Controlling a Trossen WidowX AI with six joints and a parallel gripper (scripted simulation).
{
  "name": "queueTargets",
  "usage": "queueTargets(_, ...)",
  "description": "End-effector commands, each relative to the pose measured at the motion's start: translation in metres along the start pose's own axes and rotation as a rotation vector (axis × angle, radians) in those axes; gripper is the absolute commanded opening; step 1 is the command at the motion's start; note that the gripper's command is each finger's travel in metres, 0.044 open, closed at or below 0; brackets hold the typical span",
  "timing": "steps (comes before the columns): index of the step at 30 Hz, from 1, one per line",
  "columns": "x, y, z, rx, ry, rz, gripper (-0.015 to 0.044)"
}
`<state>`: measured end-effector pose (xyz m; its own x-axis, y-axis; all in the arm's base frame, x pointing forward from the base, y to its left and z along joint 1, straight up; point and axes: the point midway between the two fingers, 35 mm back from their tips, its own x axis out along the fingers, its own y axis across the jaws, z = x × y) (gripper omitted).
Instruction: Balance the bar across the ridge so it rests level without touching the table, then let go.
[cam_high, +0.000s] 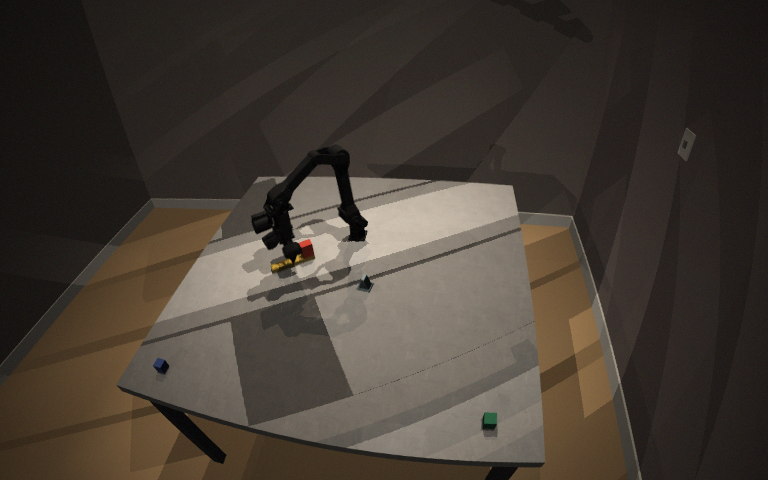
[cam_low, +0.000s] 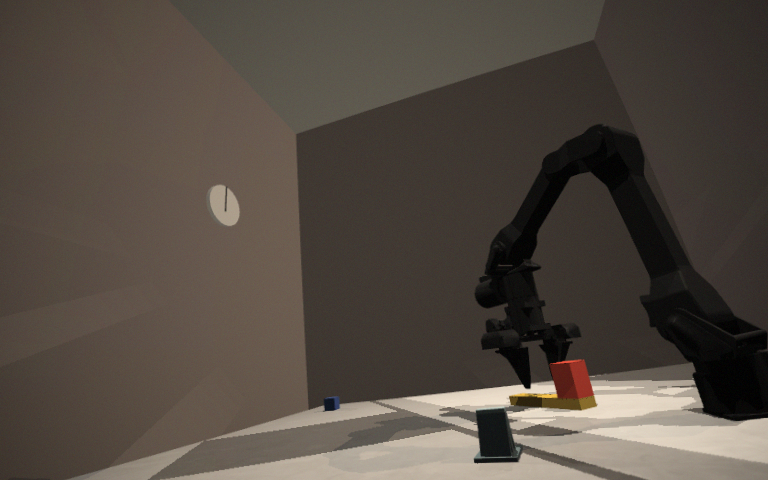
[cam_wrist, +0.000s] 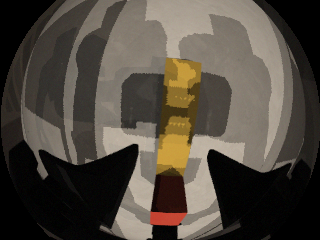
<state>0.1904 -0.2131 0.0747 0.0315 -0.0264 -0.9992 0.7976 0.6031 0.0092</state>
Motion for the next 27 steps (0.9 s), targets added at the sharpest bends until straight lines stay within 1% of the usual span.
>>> queueTargets(1,0.008,-0.001,-0.002,0.004,0.01,-0.007,0.0315)
queueTargets(13,0.026,-0.001,-0.003,0.004,0.01,-0.007,0.0315)
queueTargets(27,0.027,-0.001,-0.003,0.004,0.01,-0.007,0.0315)
